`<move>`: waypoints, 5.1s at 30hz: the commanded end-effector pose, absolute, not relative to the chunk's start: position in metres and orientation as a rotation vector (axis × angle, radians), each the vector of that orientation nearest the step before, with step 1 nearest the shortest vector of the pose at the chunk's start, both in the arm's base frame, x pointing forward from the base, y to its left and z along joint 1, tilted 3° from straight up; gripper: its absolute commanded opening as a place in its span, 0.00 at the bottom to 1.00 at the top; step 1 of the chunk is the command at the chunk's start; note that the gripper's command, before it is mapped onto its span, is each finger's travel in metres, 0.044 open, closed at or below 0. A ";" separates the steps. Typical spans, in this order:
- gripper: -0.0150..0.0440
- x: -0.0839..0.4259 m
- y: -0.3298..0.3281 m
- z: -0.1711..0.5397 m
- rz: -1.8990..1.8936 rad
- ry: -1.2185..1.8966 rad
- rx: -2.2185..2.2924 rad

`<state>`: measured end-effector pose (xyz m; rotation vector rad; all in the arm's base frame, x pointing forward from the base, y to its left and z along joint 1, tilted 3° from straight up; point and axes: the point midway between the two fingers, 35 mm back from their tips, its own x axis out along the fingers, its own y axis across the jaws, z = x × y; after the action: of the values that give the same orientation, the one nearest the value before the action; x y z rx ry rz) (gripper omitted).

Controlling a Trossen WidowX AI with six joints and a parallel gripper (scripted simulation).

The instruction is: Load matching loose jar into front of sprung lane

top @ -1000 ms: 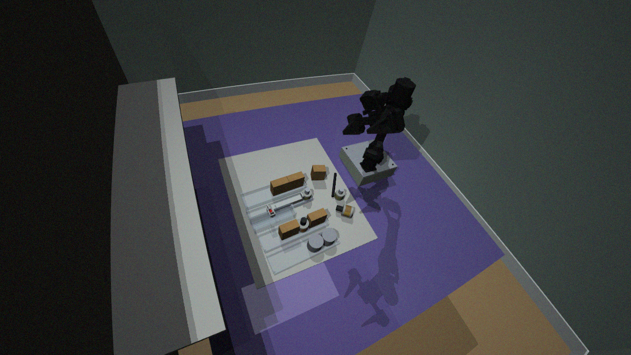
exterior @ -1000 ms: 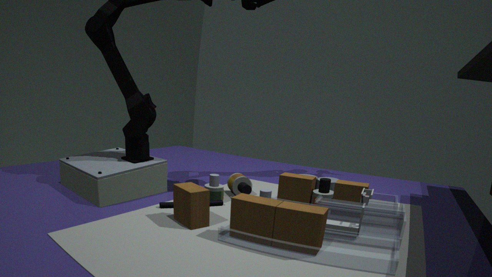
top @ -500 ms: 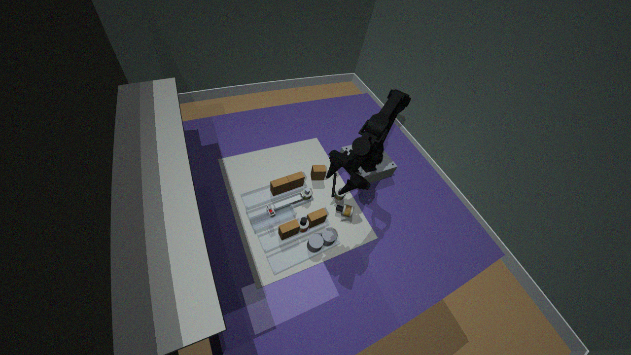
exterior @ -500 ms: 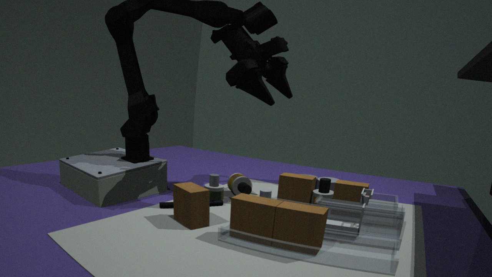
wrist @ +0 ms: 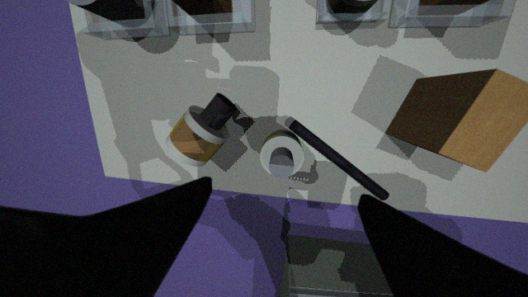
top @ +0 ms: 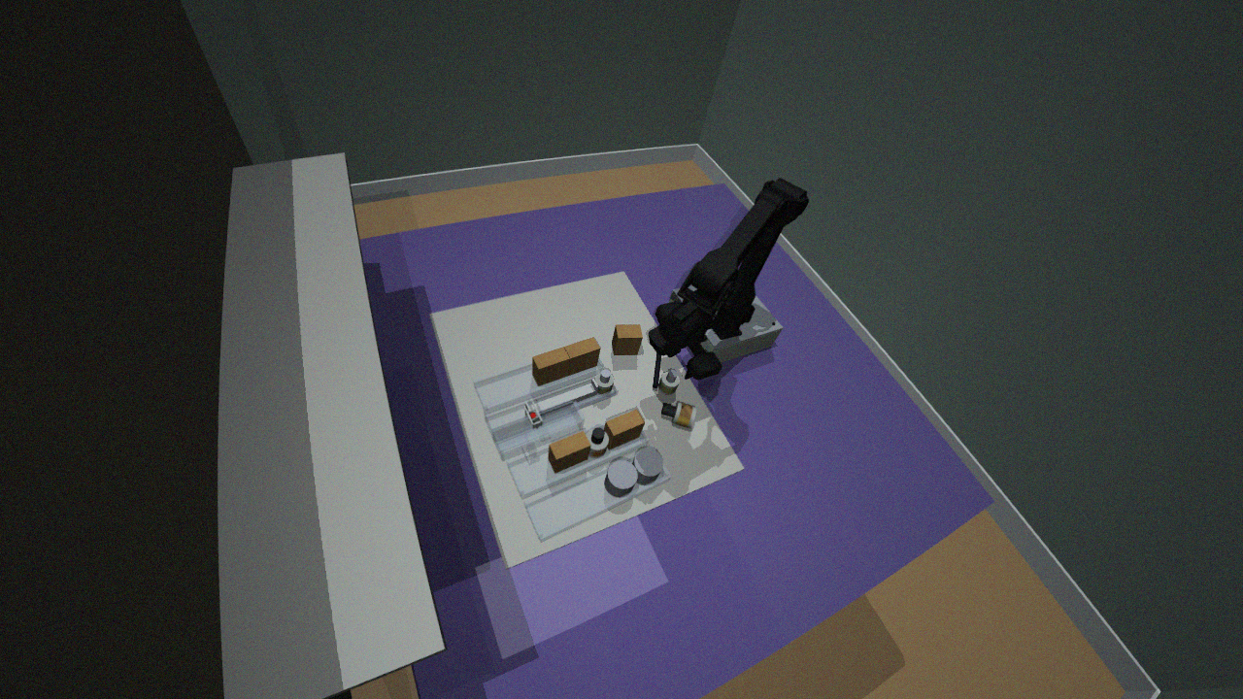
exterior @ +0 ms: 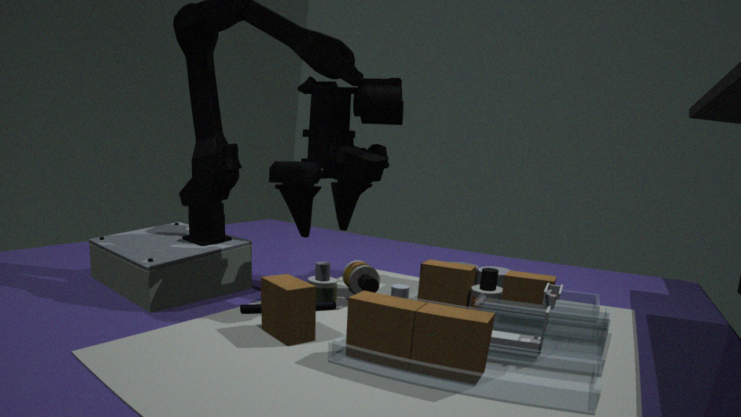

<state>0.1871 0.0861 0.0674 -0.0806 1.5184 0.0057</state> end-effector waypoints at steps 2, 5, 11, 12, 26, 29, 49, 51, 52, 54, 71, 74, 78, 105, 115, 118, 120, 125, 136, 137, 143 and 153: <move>1.00 0.185 0.086 0.063 0.008 1.544 -0.086; 1.00 0.185 0.085 0.037 0.008 1.544 -0.086; 1.00 0.186 0.086 0.029 0.008 1.544 -0.086; 1.00 0.186 0.085 0.028 0.008 1.544 -0.086; 1.00 0.187 0.084 0.002 0.007 1.544 -0.086; 1.00 0.188 0.084 -0.003 0.007 1.544 -0.087; 0.60 0.187 0.083 -0.018 0.007 1.544 -0.087; 0.54 0.187 0.083 -0.018 0.007 1.544 -0.087; 0.53 0.187 0.083 -0.018 0.007 1.544 -0.087; 0.51 0.187 0.083 -0.018 0.007 1.544 -0.087; 0.25 0.181 0.085 0.076 0.008 1.544 -0.086; 0.25 0.178 0.084 0.086 0.008 1.545 -0.086; 0.25 0.178 0.084 0.086 0.008 1.545 -0.087; 0.25 0.285 0.044 0.043 0.050 1.535 -0.138; 0.25 0.292 0.040 0.028 0.052 1.535 -0.140; 0.25 0.292 0.039 0.018 0.052 1.535 -0.140; 0.25 0.292 0.039 0.015 0.052 1.535 -0.140; 0.25 0.293 0.039 0.015 0.052 1.535 -0.140; 0.25 0.297 0.040 0.015 0.052 1.535 -0.140; 0.25 0.297 0.040 0.015 0.052 1.535 -0.140; 0.25 0.300 0.040 0.015 0.052 1.534 -0.140; 0.25 0.304 0.041 0.015 0.052 1.534 -0.140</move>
<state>0.2986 0.0399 0.0134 -0.1364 1.5477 0.0475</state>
